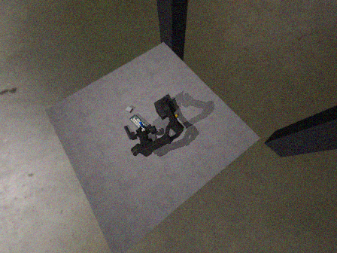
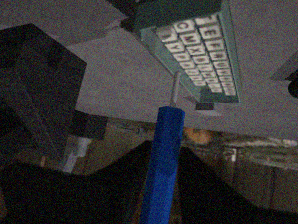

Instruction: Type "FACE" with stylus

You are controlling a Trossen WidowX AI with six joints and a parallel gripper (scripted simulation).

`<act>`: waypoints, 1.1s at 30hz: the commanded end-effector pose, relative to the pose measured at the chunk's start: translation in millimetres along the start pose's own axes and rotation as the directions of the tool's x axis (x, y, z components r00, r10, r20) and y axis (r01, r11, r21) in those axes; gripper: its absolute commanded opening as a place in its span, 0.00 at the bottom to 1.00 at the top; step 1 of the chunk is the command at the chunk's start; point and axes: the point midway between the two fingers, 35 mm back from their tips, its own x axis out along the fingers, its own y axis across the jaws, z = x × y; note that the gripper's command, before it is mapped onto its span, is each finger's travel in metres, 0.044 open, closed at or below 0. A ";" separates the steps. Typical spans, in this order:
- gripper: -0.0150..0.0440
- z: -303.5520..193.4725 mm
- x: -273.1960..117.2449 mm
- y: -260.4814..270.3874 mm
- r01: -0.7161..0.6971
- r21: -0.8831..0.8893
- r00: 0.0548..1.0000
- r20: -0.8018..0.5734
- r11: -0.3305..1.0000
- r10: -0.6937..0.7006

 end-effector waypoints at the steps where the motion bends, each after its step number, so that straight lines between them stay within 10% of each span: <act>1: 0.25 6.1 0.2 1.3 -0.003 0.004 1.000 0.003 1.000 0.003; 33: 0.39 28.2 12.5 1.2 -0.003 0.004 1.000 0.004 1.000 0.003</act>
